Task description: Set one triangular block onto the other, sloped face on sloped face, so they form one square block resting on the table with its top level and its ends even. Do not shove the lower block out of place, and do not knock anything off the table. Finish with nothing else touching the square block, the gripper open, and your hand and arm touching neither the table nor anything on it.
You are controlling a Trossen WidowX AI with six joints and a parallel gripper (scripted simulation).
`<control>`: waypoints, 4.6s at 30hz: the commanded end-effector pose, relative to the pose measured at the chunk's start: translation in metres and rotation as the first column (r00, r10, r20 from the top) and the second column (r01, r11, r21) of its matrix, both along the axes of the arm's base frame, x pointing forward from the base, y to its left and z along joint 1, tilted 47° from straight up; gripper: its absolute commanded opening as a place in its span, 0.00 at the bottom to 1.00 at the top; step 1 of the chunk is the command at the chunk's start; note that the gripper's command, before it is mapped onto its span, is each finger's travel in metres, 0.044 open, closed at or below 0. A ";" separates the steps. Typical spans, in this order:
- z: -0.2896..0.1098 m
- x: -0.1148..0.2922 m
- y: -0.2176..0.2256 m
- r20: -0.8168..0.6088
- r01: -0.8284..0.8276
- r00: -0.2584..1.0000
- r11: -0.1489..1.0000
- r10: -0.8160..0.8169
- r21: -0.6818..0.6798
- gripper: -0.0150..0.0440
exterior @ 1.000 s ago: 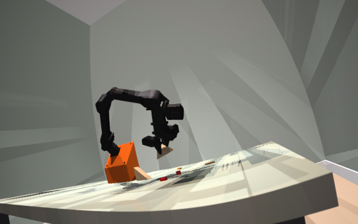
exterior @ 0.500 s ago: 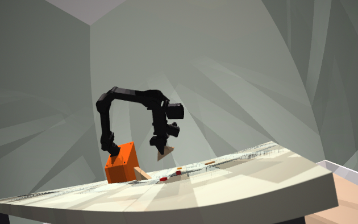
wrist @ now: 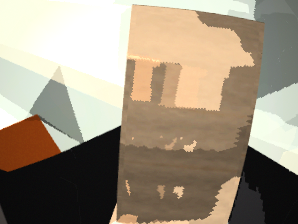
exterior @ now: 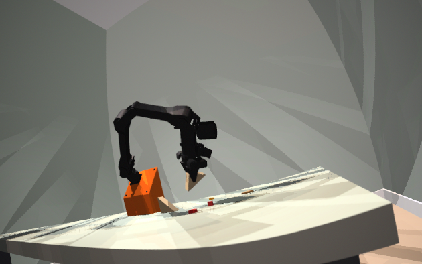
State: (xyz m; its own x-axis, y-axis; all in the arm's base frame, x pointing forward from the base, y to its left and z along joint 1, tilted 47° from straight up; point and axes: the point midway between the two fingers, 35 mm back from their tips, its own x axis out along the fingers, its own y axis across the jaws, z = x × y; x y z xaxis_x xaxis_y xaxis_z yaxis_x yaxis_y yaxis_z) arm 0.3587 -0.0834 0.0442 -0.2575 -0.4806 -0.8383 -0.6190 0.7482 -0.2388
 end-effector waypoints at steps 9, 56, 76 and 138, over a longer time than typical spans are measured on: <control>-0.001 -0.001 0.001 -0.186 -0.337 0.919 0.938 0.348 0.085 0.25; -0.002 -0.001 0.007 -0.360 -0.610 -0.411 0.041 0.838 0.791 0.25; 0.011 -0.012 0.014 -0.229 -0.415 -0.665 -0.097 0.711 0.905 0.25; -0.018 -0.099 -0.043 -0.227 -0.409 -0.670 -0.096 0.707 0.907 0.25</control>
State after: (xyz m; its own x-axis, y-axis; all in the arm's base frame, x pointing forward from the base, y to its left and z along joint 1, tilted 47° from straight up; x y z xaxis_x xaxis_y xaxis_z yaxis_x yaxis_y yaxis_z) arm 0.2597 -0.1259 0.0261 -0.1515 -0.7209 -0.6762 -0.0438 -0.6786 0.7332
